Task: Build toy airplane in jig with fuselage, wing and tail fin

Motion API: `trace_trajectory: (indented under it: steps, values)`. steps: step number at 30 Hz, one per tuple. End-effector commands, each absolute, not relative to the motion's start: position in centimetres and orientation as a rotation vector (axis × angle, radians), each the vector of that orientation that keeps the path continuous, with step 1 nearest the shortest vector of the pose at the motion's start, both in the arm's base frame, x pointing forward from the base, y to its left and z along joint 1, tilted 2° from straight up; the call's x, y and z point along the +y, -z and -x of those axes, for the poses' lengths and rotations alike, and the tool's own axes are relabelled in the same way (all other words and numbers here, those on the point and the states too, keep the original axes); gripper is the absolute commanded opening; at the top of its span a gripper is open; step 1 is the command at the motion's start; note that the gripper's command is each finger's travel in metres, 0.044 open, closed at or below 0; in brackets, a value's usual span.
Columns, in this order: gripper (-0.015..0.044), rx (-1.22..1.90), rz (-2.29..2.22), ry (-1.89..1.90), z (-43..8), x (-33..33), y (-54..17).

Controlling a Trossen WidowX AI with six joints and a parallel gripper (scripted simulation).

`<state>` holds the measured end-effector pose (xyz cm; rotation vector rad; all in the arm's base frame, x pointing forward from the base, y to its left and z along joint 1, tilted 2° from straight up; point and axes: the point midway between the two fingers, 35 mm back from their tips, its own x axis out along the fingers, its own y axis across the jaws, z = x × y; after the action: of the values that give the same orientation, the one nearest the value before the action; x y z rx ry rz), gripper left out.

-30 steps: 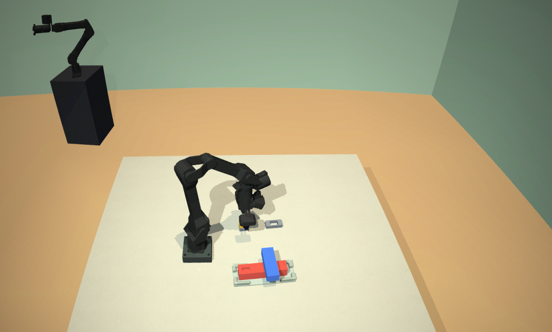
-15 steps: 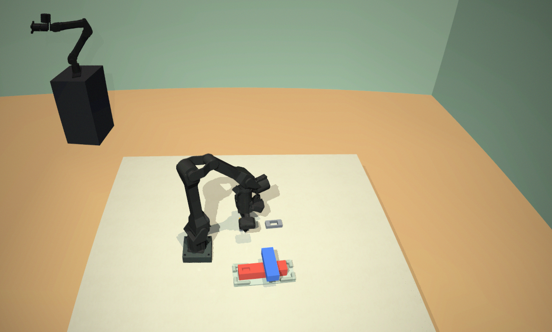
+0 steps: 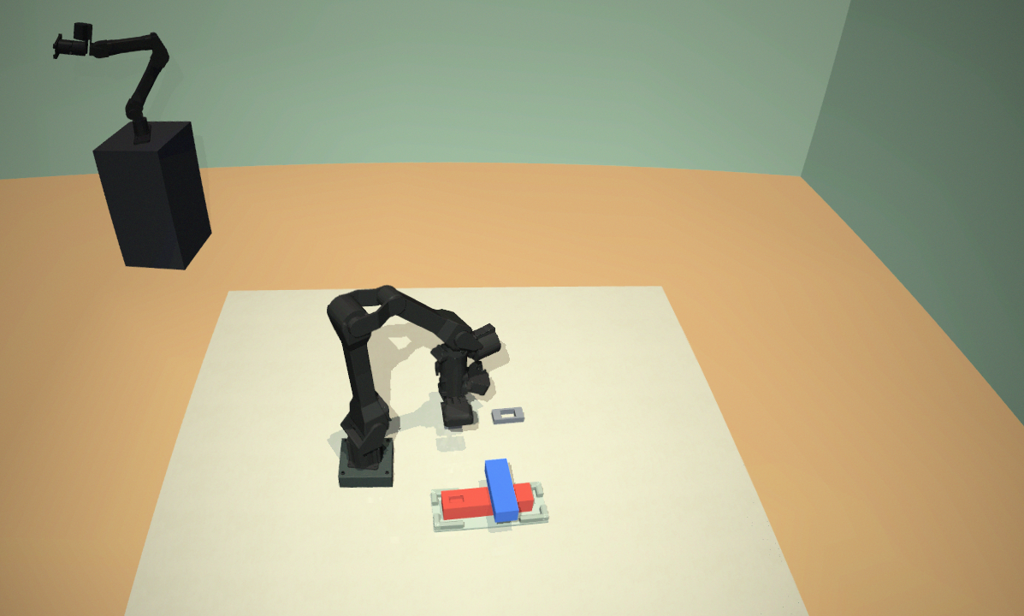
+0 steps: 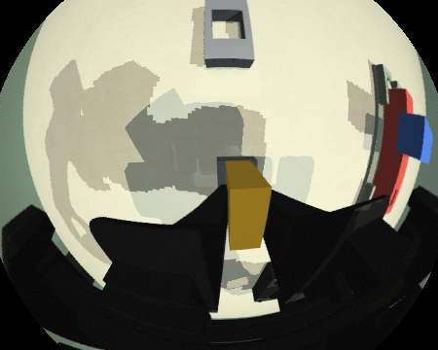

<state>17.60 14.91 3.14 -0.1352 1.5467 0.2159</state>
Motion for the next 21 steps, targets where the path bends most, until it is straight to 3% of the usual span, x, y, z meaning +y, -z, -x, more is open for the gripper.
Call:
trace_trajectory:
  steps: [1, 3, 21]
  values:
    - [0.0026, 1.550, 0.132, -0.215, -17.5, 14.9, -3.1]
    - [0.0000, 1.550, 0.132, -0.215, -17.5, 14.9, -3.1]
    - [0.0000, 1.545, 0.129, -0.201, -18.0, 15.1, -7.6]
